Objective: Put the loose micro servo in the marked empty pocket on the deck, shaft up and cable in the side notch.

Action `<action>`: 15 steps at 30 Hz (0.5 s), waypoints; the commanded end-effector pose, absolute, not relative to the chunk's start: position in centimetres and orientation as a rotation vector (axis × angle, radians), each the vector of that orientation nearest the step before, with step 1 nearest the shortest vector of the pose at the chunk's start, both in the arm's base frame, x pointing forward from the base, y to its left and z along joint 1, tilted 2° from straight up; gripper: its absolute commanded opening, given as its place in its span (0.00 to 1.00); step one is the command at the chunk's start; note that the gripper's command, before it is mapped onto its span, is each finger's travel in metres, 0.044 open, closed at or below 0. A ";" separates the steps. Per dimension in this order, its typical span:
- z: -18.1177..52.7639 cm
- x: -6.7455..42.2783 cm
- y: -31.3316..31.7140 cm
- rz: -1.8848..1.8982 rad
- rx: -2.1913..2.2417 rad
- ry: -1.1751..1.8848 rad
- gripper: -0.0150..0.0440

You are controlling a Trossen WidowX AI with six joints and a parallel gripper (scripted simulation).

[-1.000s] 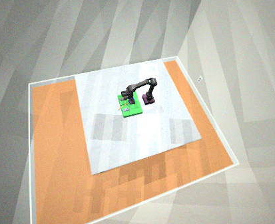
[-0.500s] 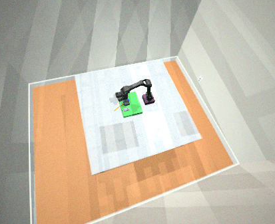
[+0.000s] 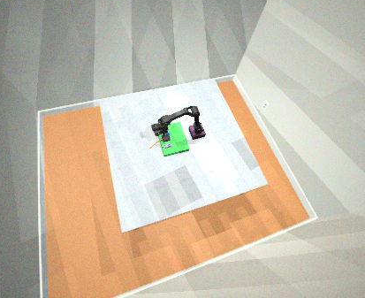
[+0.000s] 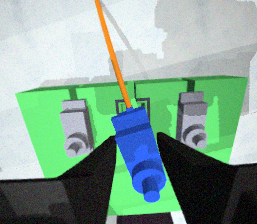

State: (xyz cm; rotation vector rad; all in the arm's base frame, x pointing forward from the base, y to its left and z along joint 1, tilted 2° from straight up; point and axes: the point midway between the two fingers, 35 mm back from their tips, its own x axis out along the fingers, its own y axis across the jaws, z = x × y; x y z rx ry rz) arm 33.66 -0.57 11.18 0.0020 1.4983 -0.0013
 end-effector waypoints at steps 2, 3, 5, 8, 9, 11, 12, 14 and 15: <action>10.1 33.7 -0.3 -0.002 0.009 1.507 0.25; 10.1 33.7 -0.3 -0.002 0.009 1.507 0.25; 10.0 33.7 -0.3 -0.002 0.009 1.507 0.25; 10.0 33.7 -0.3 -0.002 0.009 1.507 0.25; 10.0 33.7 -0.3 -0.002 0.009 1.507 0.25; 10.0 33.7 -0.3 -0.002 0.009 1.507 0.25; 10.0 33.7 -0.3 -0.002 0.009 1.507 0.25; 10.0 33.7 -0.3 -0.002 0.009 1.507 0.25; 10.0 33.7 -0.3 -0.002 0.009 1.507 0.25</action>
